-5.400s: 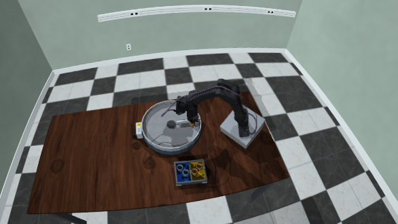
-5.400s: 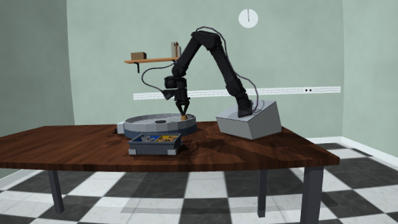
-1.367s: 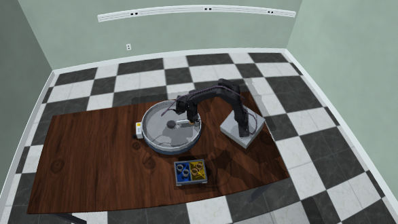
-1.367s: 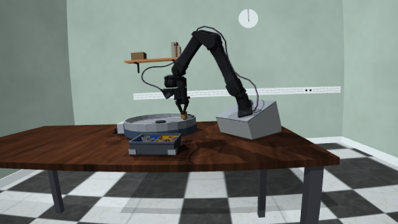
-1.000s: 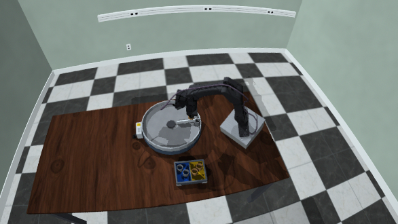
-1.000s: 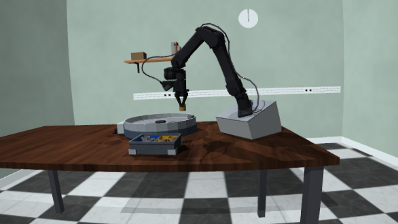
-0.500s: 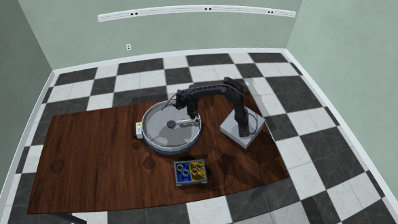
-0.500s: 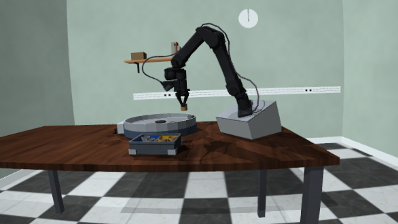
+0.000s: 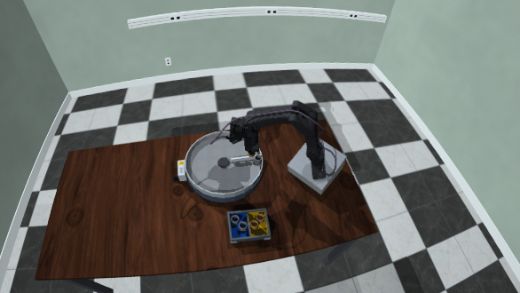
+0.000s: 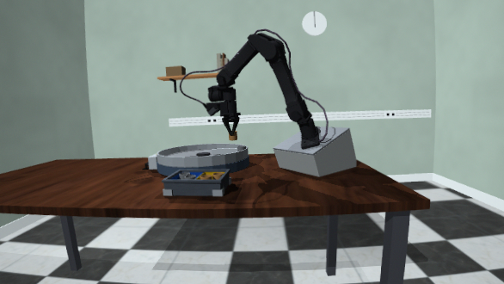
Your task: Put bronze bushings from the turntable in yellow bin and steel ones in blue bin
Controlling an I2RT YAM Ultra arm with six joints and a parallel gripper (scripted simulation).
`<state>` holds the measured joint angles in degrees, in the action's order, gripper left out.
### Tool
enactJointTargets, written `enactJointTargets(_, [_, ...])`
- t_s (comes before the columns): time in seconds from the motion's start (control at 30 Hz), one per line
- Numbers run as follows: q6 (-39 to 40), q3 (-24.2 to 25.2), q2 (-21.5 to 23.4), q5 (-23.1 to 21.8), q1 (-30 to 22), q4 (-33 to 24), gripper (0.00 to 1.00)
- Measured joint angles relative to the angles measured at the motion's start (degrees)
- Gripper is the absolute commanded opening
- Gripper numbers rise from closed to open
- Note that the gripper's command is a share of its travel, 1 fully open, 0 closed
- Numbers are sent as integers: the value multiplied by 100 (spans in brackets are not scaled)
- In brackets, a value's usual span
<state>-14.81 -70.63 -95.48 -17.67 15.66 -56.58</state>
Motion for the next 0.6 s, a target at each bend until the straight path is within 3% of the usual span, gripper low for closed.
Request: enactJointTargets(0.6, [46, 0, 2, 2, -4, 0, 0])
